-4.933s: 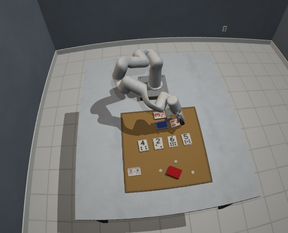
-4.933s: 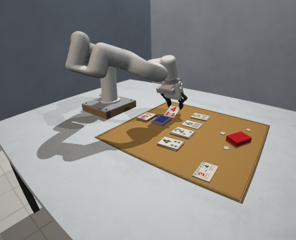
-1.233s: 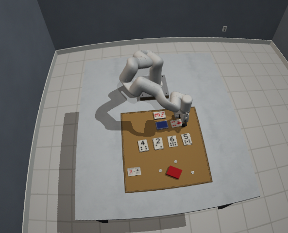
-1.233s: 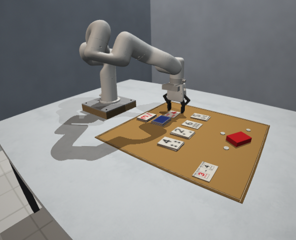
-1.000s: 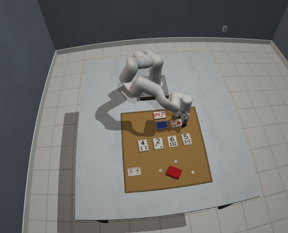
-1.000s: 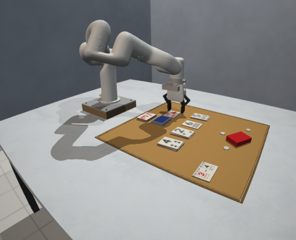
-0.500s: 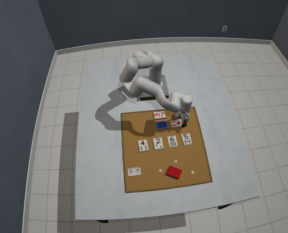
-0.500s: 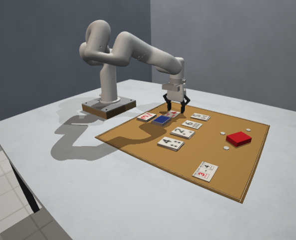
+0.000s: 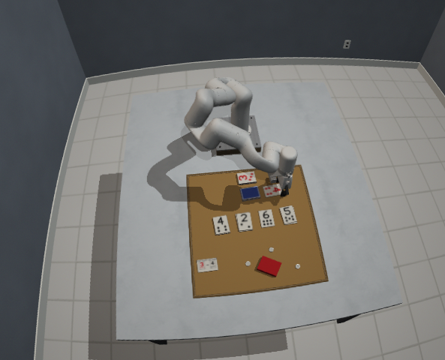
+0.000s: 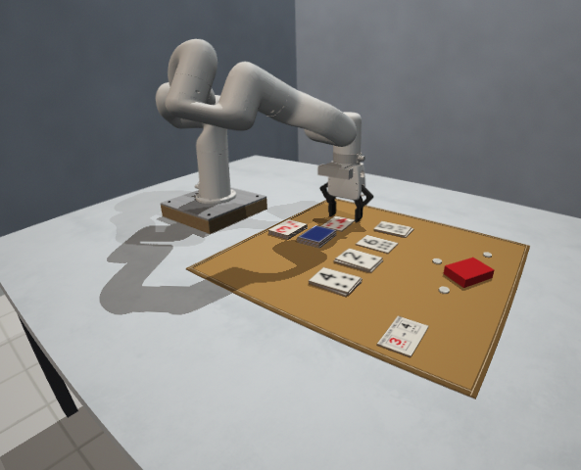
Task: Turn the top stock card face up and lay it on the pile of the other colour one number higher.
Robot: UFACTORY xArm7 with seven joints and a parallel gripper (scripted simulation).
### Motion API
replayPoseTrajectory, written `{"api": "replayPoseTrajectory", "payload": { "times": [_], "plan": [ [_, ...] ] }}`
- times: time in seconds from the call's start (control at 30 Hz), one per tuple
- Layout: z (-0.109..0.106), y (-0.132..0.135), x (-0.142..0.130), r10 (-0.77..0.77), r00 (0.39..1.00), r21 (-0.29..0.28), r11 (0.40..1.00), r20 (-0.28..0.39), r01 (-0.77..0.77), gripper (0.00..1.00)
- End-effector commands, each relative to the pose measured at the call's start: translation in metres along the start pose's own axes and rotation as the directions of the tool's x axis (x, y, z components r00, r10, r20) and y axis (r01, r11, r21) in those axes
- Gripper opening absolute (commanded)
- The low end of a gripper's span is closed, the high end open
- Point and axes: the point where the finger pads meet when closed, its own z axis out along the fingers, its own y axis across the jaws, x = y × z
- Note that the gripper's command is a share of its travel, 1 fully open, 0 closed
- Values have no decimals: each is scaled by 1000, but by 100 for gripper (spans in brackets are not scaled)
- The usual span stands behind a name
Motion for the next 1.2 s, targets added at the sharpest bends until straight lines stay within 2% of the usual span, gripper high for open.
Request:
{"api": "replayPoseTrajectory", "payload": {
  "times": [0.0,0.4,1.17],
  "plan": [
    [-1,-1,-1,0,1000,3,1000,1,0,87],
    [-8,-1,-1,0,1000,3,1000,1,0,87],
    [-86,-1,-1,0,1000,3,1000,1,0,87]
  ]
}}
